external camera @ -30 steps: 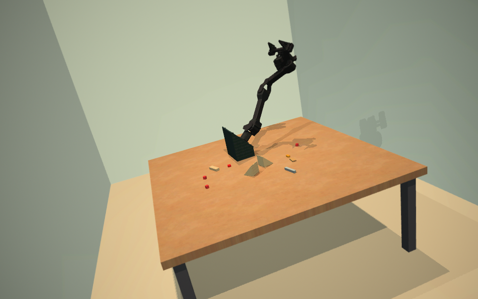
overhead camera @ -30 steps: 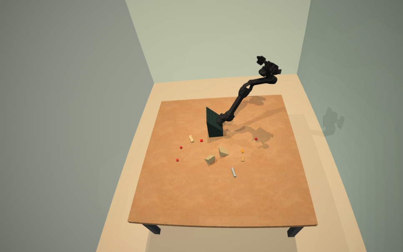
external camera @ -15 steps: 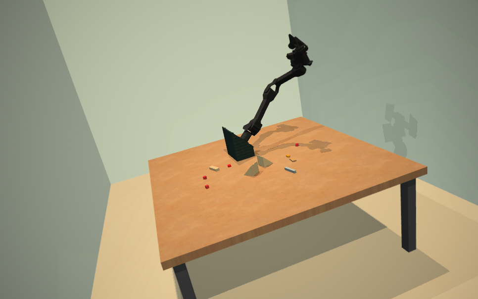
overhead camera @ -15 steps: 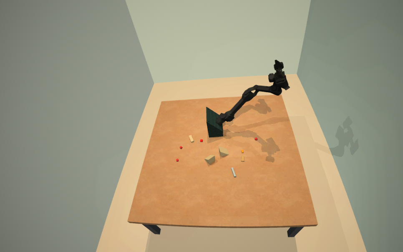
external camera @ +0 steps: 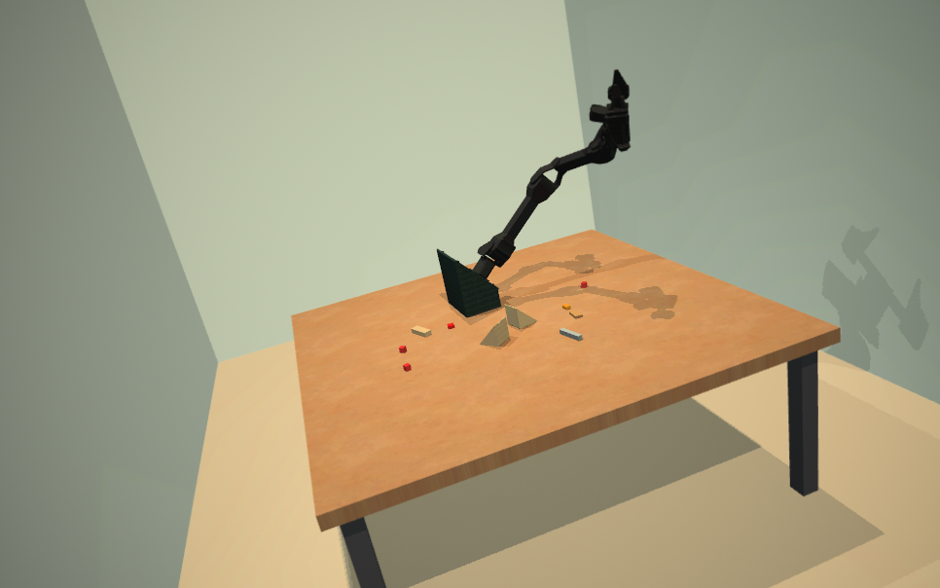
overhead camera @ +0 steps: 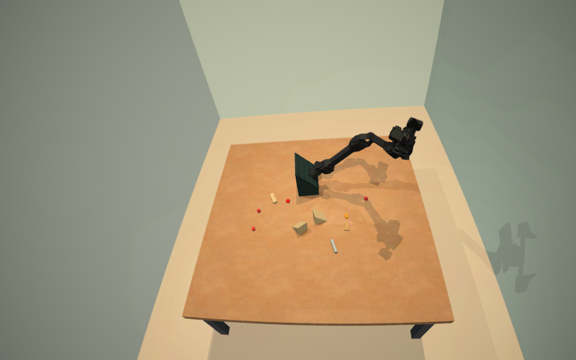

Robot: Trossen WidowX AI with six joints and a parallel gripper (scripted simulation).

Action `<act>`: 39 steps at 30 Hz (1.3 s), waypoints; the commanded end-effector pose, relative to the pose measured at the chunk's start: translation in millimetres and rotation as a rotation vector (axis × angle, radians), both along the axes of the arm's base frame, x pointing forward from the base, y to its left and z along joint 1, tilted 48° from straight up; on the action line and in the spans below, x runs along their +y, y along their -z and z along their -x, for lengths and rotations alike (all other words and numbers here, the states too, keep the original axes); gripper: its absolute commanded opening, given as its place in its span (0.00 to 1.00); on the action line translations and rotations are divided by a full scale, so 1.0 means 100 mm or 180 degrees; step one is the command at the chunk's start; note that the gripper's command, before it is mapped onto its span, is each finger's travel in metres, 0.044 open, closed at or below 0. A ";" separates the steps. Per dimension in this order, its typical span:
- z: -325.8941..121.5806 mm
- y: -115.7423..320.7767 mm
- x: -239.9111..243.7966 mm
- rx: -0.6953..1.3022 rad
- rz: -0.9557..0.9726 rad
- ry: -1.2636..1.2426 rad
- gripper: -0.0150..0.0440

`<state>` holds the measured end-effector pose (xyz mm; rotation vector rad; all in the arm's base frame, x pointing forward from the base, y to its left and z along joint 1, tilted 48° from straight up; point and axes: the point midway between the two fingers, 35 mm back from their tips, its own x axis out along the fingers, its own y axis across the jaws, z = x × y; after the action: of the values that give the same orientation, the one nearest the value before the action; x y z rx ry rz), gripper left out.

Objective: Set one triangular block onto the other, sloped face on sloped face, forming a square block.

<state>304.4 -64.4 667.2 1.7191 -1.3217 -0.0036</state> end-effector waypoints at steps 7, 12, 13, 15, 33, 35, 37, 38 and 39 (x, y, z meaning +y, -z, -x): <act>-1.21 0.71 0.18 0.1115 0.0533 -0.0285 1.00; -1.81 1.27 0.24 0.1783 0.0703 -0.0583 1.00; -1.93 1.40 0.24 0.1927 0.0723 -0.0653 1.00; -2.14 1.69 0.25 0.2217 0.0745 -0.0798 1.00; -2.73 4.72 0.17 0.4801 -0.0285 -0.2276 1.00; -2.64 5.04 0.16 0.5064 -0.0550 -0.2431 1.00; -2.52 5.35 0.16 0.5315 -0.0845 -0.2577 1.00; -2.45 5.50 0.16 0.5446 -0.1018 -0.2652 1.00; -2.37 5.65 0.16 0.5576 -0.1206 -0.2725 1.00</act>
<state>559.9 -49.0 147.1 1.5224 0.5668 -0.9058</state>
